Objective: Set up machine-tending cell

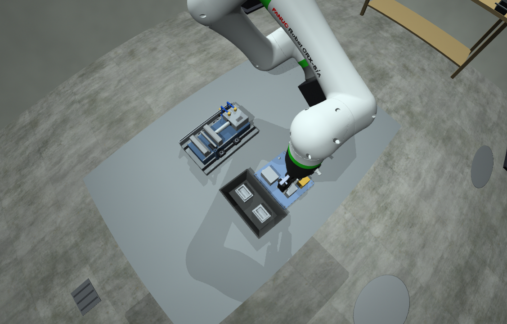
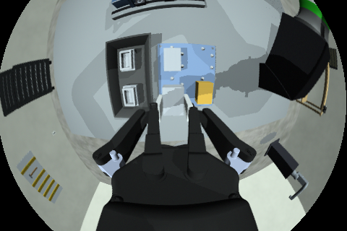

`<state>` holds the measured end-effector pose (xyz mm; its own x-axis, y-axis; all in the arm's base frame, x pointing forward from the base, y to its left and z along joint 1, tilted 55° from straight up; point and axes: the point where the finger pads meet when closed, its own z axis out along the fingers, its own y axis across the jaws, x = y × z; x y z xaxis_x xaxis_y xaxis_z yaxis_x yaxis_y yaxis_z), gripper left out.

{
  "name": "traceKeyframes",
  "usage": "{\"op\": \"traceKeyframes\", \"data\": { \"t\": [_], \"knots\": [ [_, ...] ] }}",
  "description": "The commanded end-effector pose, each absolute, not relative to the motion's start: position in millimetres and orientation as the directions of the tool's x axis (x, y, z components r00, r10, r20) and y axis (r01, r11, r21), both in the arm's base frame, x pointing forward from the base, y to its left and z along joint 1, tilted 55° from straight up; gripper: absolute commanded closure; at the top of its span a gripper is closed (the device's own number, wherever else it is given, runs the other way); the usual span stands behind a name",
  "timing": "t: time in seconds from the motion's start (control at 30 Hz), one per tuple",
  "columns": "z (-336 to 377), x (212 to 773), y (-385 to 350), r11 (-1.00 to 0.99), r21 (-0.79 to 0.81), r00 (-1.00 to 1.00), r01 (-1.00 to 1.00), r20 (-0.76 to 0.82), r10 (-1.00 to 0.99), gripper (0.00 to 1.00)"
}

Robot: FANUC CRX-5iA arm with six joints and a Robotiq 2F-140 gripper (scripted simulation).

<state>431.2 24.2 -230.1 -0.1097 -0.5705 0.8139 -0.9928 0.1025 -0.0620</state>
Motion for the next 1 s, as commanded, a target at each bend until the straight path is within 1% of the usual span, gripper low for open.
{"op": "traceKeyframes", "data": {
  "t": [0.0,0.33,0.73,0.97],
  "knots": [
    [-227,432,29,0.103,-0.062,-0.11,-0.993,0.814,-0.57,1.0],
    [-205,434,60,0.103,-0.062,-0.11,-0.993,0.814,-0.57,1.0],
    [-200,434,66,0.103,-0.062,-0.11,-0.993,0.814,-0.57,1.0],
    [-141,469,36,0.086,-0.039,-0.083,-0.996,0.805,-0.588,1.0]
  ]
}}
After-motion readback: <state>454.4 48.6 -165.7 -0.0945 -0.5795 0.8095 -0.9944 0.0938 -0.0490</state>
